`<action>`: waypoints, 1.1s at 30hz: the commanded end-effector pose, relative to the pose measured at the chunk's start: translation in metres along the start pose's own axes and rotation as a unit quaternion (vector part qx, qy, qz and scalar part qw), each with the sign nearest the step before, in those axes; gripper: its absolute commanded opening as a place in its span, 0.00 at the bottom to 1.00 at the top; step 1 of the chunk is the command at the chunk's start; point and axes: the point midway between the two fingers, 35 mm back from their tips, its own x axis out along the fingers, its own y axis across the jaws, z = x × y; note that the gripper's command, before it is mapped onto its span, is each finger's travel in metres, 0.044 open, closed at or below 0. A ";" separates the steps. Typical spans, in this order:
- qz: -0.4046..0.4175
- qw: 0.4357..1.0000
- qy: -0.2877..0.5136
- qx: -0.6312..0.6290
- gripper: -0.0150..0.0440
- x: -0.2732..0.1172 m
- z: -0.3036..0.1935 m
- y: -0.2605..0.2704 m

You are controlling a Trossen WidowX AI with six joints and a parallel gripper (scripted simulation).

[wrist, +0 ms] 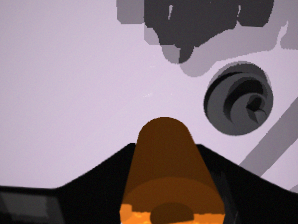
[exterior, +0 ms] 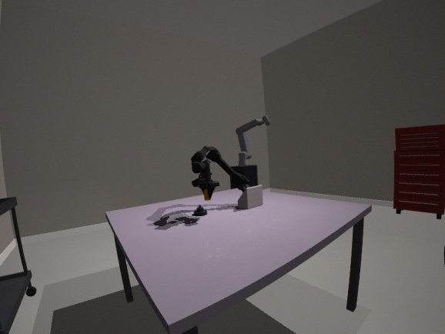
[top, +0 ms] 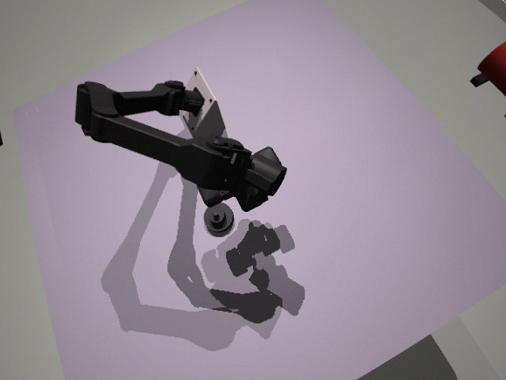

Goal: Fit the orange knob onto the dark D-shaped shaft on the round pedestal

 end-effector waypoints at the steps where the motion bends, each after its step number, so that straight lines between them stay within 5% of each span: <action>1: 0.000 1.000 -0.009 0.001 0.25 -0.002 0.003 -0.012; 33: -0.017 1.000 -0.005 0.003 0.25 0.023 0.005 -0.099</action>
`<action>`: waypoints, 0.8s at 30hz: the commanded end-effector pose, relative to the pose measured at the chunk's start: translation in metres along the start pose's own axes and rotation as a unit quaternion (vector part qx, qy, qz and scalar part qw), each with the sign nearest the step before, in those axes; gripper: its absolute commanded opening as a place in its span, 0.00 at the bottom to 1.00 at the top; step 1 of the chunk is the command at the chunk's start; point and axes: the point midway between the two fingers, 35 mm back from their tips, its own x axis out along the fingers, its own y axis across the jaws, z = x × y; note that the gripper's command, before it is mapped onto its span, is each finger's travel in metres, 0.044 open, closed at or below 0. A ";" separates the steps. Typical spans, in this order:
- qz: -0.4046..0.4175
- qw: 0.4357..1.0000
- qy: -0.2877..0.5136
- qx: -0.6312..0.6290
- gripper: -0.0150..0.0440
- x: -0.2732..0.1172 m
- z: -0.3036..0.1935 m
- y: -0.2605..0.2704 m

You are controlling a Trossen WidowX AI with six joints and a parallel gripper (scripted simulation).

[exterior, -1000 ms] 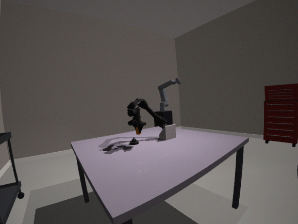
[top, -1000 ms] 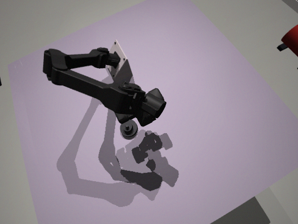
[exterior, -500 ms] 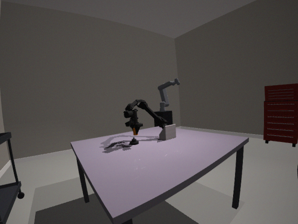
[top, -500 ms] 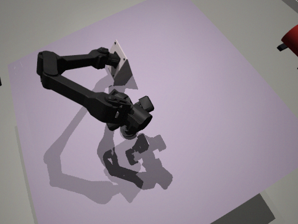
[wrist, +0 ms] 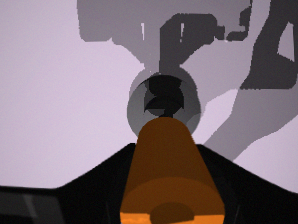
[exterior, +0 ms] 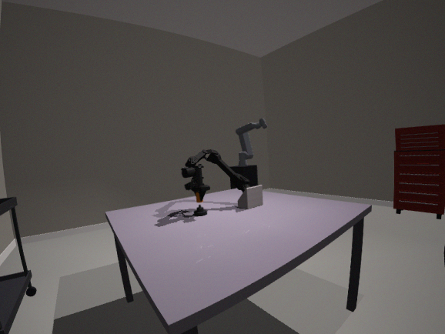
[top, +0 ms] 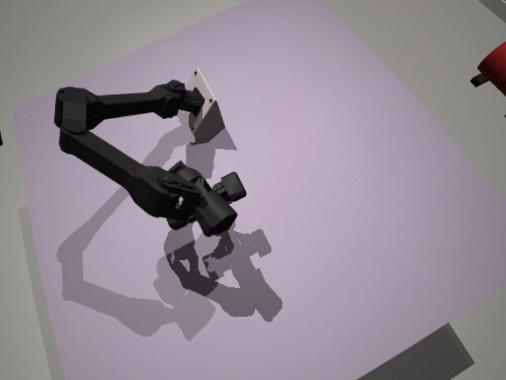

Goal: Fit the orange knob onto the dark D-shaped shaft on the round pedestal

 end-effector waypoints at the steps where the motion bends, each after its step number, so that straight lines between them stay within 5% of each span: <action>1: -0.001 1.000 -0.007 -0.001 0.25 0.000 0.001 -0.002; 24: -0.002 1.000 -0.008 0.000 0.25 0.019 0.003 -0.005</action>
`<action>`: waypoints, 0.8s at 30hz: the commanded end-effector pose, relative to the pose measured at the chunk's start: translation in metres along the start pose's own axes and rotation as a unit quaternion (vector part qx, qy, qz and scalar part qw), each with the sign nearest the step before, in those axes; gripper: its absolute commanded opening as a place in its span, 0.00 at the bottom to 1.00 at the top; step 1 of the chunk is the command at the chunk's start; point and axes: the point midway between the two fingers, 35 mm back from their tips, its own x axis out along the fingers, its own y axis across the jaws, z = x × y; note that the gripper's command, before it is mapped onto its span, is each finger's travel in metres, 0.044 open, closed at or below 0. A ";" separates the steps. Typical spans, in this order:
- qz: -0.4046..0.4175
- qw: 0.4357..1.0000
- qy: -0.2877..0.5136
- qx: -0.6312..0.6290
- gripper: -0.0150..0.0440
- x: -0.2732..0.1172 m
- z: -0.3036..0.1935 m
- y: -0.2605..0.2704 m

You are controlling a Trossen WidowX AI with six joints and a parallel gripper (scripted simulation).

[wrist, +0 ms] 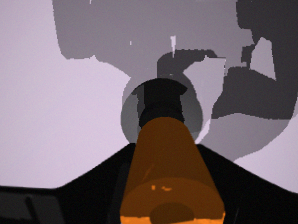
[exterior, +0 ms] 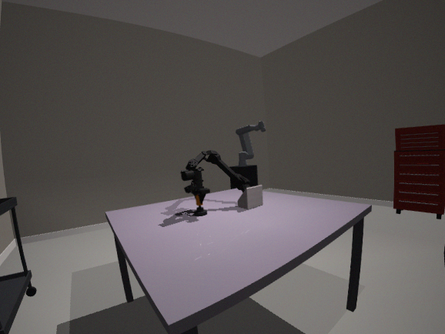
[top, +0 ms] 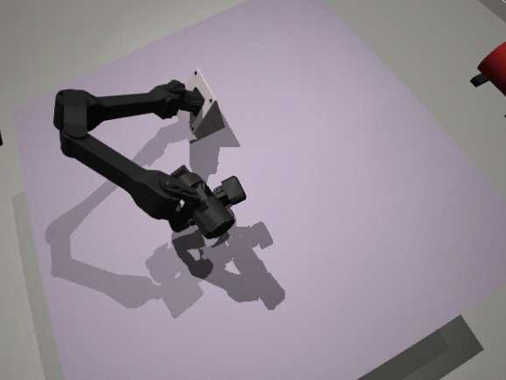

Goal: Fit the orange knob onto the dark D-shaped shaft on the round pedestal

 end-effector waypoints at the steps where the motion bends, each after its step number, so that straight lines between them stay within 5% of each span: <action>1: -0.002 1.000 -0.004 0.000 0.25 0.001 0.001 -0.001; 24: -0.002 0.994 -0.004 -0.105 0.25 -0.002 -0.003 0.004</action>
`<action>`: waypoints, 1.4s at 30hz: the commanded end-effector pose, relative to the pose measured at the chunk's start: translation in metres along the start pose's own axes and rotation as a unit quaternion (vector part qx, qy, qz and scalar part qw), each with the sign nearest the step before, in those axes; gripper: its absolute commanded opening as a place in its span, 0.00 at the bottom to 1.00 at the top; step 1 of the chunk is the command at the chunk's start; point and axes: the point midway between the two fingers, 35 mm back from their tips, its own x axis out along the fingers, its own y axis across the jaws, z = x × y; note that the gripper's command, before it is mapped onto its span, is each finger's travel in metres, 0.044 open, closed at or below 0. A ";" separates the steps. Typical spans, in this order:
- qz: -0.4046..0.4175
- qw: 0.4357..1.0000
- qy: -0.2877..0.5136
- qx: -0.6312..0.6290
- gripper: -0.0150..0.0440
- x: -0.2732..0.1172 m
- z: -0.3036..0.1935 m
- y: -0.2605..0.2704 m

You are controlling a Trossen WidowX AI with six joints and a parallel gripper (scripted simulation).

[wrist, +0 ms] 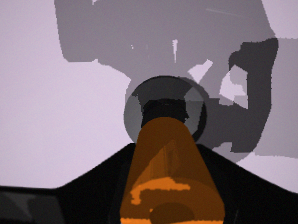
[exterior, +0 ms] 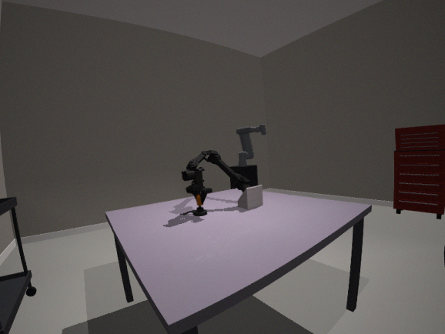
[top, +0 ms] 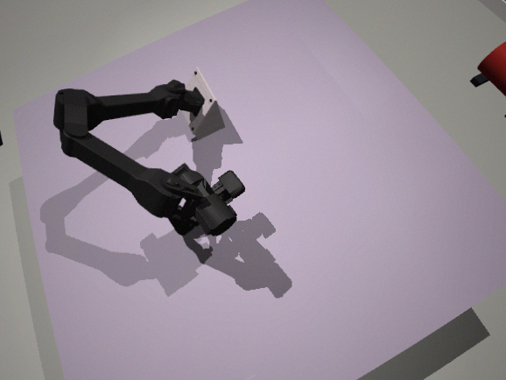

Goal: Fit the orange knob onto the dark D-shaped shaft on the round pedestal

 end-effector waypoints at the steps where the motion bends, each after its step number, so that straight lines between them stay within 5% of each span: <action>1: -0.001 1.000 -0.005 -0.014 0.25 -0.002 0.000 0.001; 30: -0.001 1.000 -0.005 -0.014 0.25 -0.002 0.003 -0.002; 42: -0.002 0.993 -0.004 -0.119 0.25 -0.003 -0.002 0.001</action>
